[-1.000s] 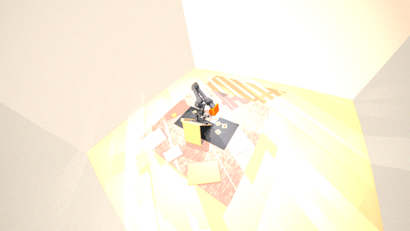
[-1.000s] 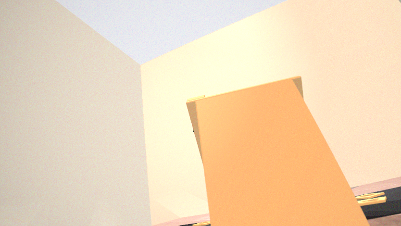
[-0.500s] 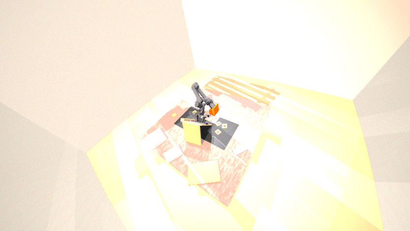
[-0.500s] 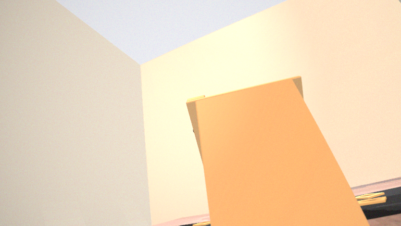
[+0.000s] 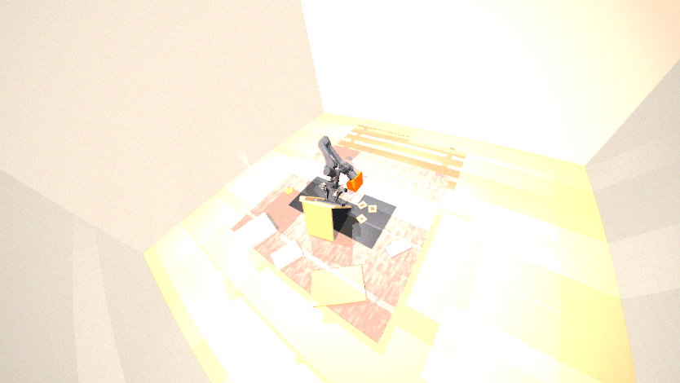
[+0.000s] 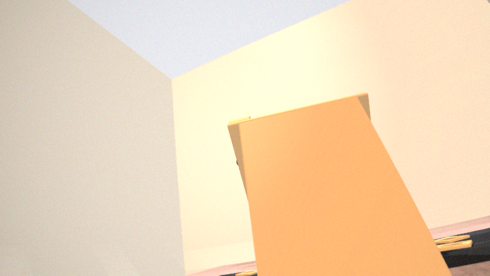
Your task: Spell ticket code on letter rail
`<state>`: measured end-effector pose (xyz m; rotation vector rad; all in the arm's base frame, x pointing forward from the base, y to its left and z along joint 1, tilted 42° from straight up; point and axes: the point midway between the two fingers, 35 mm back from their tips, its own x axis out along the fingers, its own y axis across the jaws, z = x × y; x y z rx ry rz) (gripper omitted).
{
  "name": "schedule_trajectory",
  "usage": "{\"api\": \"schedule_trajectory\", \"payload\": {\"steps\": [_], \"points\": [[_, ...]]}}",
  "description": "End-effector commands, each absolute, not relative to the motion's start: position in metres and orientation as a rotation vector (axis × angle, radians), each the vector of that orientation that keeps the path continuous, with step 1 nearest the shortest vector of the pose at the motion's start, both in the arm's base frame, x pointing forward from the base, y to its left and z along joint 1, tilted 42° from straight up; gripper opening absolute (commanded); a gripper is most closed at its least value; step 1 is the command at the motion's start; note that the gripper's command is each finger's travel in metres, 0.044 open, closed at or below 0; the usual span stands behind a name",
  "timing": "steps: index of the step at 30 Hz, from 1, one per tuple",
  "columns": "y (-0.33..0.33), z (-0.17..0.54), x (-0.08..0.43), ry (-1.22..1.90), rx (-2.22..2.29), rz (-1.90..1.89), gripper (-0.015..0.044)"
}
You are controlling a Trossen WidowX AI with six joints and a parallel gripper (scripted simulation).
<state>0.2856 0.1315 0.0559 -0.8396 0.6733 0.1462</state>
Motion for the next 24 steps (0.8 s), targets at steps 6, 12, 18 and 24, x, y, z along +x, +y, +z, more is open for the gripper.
{"api": "schedule_trajectory", "payload": {"steps": [6,12,18,24], "points": [[0.133,0.058,0.28,0.668,-0.833,0.141,0.0295],[0.134,0.058,0.276,0.668,-0.833,0.141,0.0295],[0.135,0.058,0.273,0.668,-0.833,0.141,0.0295],[0.135,0.059,0.27,0.668,-0.833,0.142,0.0295]]}}
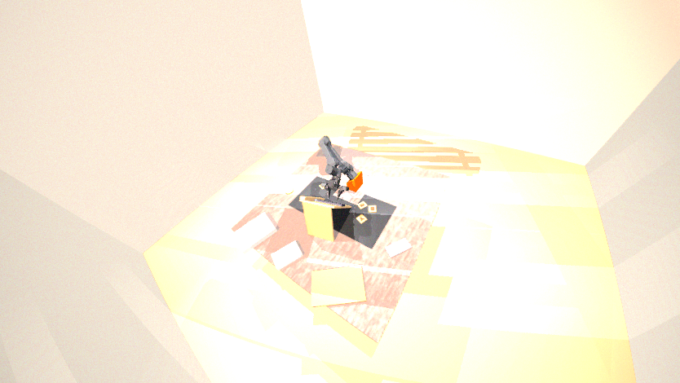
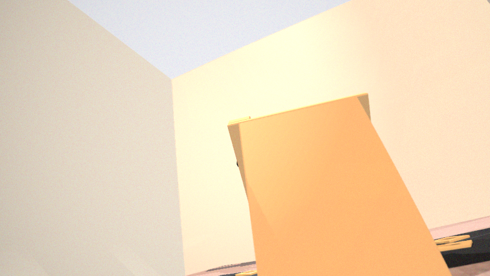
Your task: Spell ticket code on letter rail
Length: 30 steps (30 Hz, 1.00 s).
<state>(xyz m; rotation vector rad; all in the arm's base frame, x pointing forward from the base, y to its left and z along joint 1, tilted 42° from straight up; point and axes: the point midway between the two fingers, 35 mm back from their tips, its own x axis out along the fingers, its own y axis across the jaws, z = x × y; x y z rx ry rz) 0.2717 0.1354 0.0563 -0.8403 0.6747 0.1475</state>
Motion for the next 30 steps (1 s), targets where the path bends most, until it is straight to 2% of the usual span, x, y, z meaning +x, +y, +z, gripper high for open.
{"api": "schedule_trajectory", "payload": {"steps": [1,30], "points": [[0.1355,0.0592,0.2701,0.668,-0.833,0.142,0.0295],[0.1363,0.0642,0.2629,0.669,-0.833,0.142,0.0295]]}}
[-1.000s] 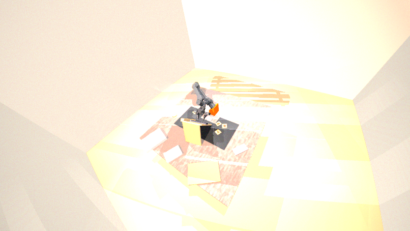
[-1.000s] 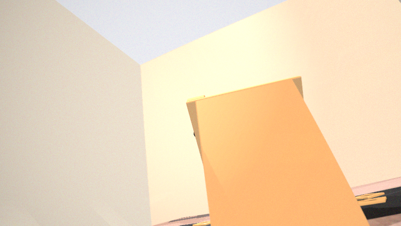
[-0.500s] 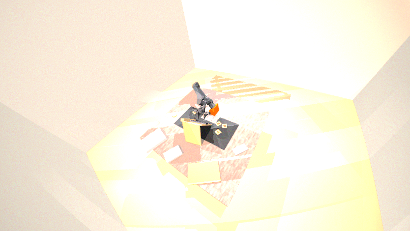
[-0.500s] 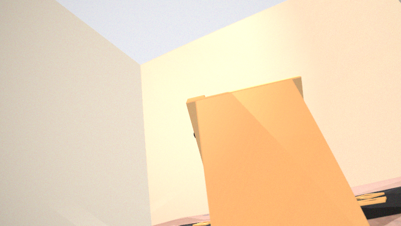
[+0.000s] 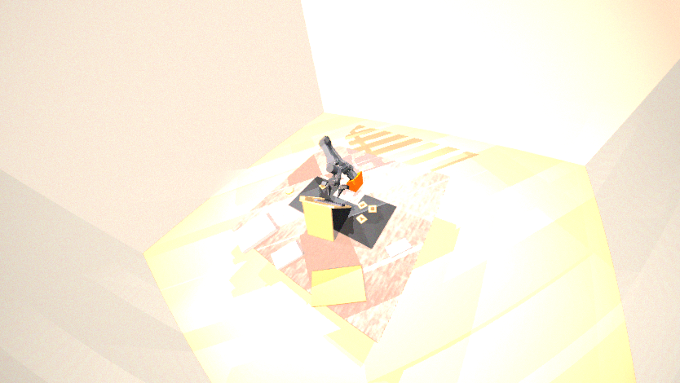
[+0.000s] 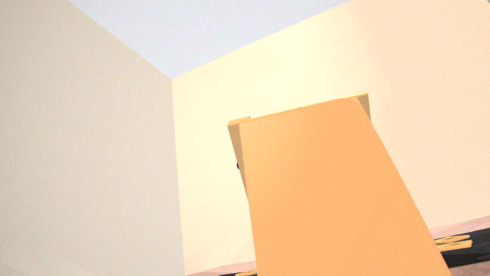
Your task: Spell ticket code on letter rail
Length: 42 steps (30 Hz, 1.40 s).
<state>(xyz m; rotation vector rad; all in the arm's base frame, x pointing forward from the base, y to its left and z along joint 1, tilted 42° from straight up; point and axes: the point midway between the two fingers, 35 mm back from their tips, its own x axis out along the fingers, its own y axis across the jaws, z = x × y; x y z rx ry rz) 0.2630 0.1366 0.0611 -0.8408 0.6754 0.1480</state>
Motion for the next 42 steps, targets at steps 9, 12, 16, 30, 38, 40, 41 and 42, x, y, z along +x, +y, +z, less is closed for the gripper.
{"api": "schedule_trajectory", "payload": {"steps": [9,12,16,30,38,40,41,42], "points": [[0.1362,0.0662,0.2622,0.669,-0.833,0.142,0.0295],[0.1362,0.0669,0.2621,0.669,-0.833,0.142,0.0295],[0.1361,0.0679,0.262,0.669,-0.833,0.142,0.0295],[0.1358,0.0715,0.2622,0.669,-0.833,0.142,0.0295],[0.1359,0.0702,0.262,0.674,-0.839,0.146,0.0242],[0.1359,0.0702,0.262,0.674,-0.839,0.146,0.019],[0.1359,0.0702,0.262,0.674,-0.839,0.146,0.0164],[0.1359,0.0702,0.262,0.674,-0.839,0.146,0.0138]]}}
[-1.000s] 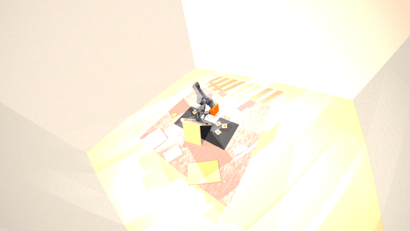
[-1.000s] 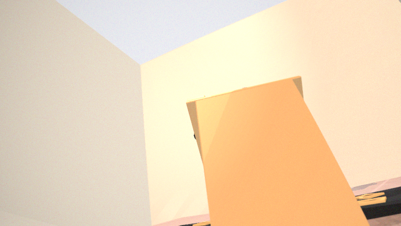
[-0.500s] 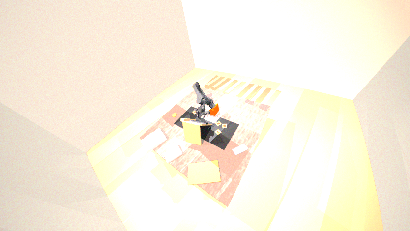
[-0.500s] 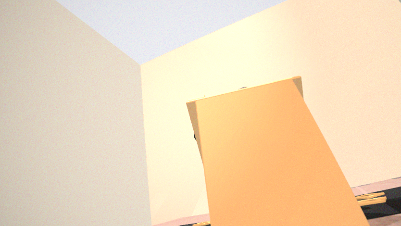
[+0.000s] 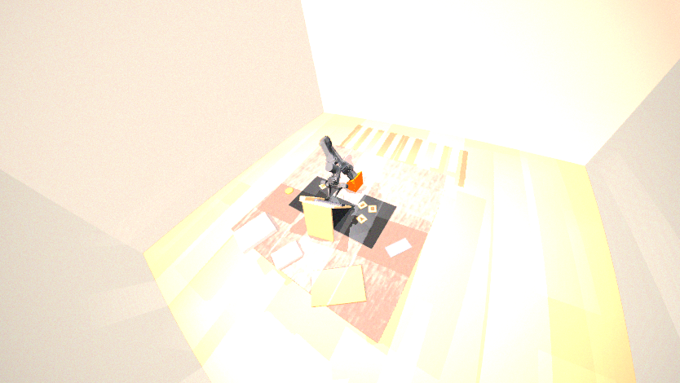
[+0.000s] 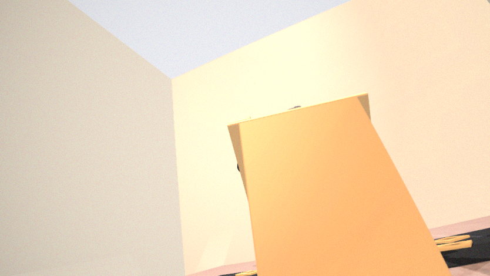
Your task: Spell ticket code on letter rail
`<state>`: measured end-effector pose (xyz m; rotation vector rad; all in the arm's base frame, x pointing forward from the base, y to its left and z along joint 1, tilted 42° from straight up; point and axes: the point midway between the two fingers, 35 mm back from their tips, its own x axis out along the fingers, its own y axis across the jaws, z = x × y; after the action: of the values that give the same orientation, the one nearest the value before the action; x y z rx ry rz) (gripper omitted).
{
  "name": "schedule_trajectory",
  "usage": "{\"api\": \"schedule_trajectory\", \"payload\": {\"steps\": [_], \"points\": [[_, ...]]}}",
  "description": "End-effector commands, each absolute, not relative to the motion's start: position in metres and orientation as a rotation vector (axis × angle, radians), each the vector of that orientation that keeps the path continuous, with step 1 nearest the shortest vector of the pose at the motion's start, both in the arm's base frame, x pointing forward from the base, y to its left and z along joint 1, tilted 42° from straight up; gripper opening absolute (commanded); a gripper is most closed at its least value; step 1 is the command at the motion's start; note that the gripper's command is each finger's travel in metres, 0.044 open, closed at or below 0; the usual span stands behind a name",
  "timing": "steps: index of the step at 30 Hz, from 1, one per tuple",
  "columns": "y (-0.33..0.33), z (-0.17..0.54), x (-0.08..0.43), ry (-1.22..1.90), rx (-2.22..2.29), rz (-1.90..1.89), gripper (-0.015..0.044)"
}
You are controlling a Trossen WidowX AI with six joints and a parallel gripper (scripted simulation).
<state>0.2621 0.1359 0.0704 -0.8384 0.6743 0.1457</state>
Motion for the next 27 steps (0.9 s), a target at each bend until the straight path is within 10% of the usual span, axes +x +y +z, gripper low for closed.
{"api": "schedule_trajectory", "payload": {"steps": [1,6,27], "points": [[0.136,0.07,0.262,0.674,-0.839,0.146,0.0111],[0.136,0.07,0.262,0.674,-0.839,0.146,0.0],[0.164,0.053,0.275,1.091,-0.849,0.014,0.0]]}}
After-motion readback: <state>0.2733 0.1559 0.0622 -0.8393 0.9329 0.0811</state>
